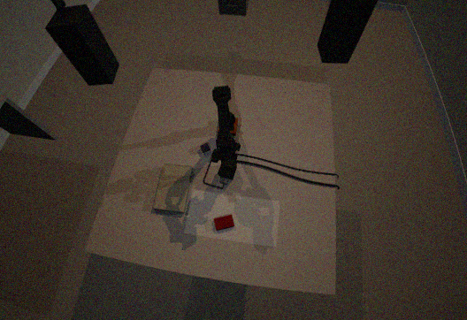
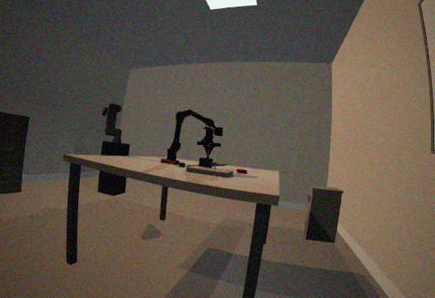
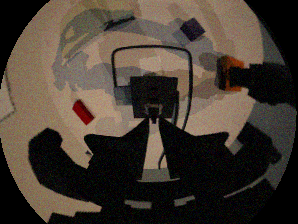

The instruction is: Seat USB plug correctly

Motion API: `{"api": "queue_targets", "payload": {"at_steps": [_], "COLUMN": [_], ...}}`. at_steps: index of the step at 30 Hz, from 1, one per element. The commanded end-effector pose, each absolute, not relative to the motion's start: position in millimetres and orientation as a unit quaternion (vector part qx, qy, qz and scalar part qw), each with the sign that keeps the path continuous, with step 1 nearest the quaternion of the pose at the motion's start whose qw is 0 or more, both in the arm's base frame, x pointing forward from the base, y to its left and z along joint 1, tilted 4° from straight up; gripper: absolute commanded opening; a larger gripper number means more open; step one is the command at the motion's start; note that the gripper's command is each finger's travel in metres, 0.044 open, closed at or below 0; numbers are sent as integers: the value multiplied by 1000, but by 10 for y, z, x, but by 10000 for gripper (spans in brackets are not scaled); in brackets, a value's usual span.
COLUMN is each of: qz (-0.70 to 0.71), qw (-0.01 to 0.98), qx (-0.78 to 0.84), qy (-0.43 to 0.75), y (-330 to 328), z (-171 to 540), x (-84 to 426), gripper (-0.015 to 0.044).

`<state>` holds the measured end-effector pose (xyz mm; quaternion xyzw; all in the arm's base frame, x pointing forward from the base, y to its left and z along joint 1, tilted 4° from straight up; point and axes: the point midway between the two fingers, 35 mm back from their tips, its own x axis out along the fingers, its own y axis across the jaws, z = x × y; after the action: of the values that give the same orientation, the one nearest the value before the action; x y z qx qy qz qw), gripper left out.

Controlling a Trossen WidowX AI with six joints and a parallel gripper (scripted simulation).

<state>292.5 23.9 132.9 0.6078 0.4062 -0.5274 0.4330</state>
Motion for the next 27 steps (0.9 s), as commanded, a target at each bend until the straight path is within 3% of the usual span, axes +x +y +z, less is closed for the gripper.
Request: {"api": "queue_targets", "payload": {"at_steps": [1, 27], "qz": [-527, -527], "qw": [433, 433], "qx": [608, 608], "qy": [406, 406], "y": [239, 243], "z": [1332, 1433], "x": [2925, 2917], "gripper": [95, 95]}}
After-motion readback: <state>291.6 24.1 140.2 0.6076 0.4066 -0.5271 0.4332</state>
